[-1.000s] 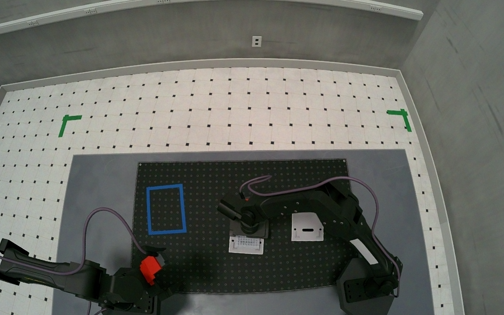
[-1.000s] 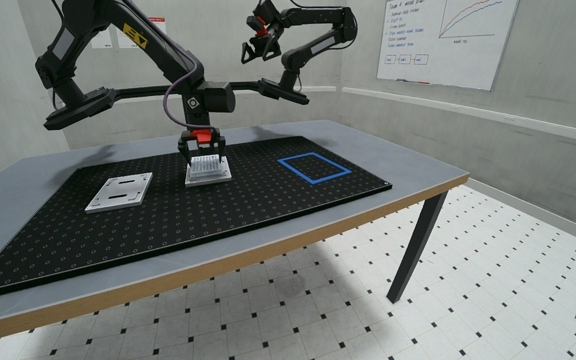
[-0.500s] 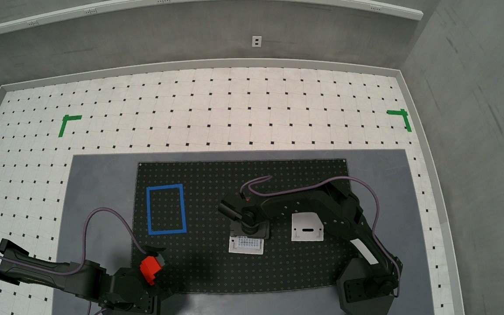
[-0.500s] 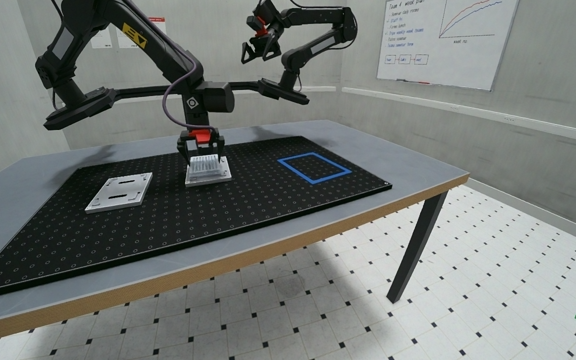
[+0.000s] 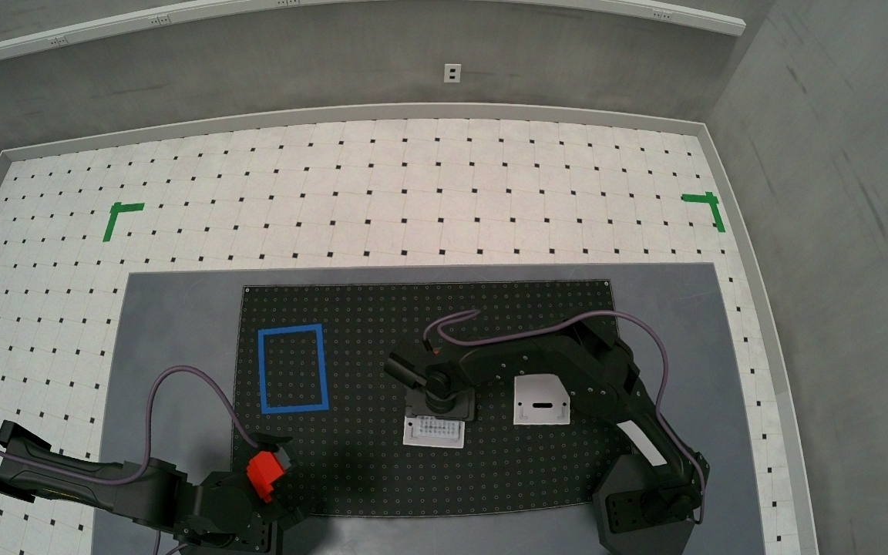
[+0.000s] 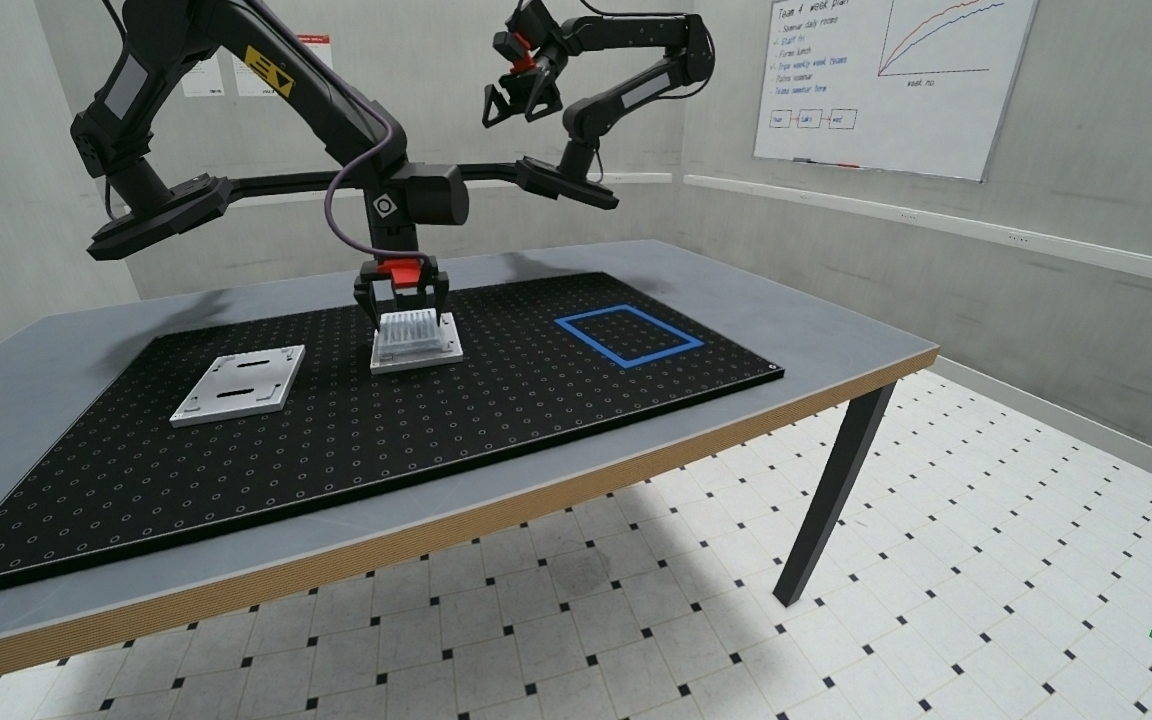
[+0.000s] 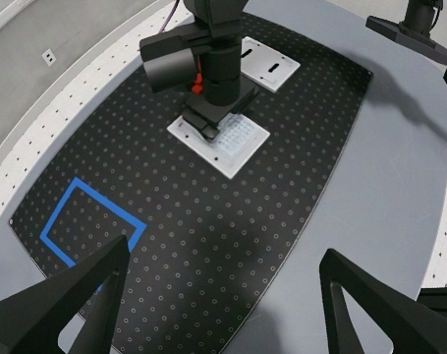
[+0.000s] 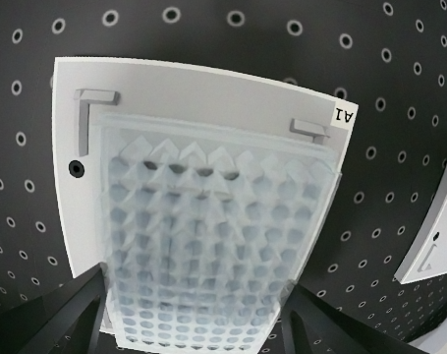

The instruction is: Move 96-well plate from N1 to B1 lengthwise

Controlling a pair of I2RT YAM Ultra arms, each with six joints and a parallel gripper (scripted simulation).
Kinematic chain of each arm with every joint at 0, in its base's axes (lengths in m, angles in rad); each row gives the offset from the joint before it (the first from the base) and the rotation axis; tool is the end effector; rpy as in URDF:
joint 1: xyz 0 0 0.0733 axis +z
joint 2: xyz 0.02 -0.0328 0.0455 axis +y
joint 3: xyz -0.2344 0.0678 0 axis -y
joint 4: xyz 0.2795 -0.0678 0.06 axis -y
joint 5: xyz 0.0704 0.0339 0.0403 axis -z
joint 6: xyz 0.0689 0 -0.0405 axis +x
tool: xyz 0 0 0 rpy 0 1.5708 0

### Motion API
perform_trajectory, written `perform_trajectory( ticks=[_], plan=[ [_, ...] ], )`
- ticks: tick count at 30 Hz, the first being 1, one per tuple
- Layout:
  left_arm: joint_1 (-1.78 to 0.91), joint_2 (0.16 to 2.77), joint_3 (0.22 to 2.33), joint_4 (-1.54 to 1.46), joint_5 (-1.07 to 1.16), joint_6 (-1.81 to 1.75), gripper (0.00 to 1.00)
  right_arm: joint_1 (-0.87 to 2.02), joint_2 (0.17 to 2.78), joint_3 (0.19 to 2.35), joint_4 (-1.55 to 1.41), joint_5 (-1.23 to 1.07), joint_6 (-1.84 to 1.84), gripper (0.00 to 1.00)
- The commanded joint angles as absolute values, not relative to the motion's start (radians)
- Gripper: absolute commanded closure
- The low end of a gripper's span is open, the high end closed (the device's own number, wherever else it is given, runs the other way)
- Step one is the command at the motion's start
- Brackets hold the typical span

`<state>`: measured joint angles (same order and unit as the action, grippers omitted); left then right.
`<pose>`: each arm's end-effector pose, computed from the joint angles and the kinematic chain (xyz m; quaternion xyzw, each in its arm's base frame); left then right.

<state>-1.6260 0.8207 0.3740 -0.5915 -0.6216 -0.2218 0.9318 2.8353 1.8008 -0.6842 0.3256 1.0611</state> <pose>0.0300 -0.2042 0.1147 0.5318 0.7533 -0.0221 0.3864 0.2659 0.3228 -0.1543 0.0516 0.9828 -0.1490 0.0961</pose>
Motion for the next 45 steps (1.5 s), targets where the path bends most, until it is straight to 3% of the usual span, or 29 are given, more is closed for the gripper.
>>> perform_trajectory(
  ticks=[1,45],
  plan=[
    [-1.635,0.805,0.407,-0.604,-0.635,-0.228,0.00,0.950,2.794,1.817,-0.715,0.315,1.073,0.21],
    [-1.635,0.805,0.407,-0.604,-0.635,-0.228,0.00,0.929,2.858,1.807,-0.645,0.320,1.051,0.21]
  ],
)
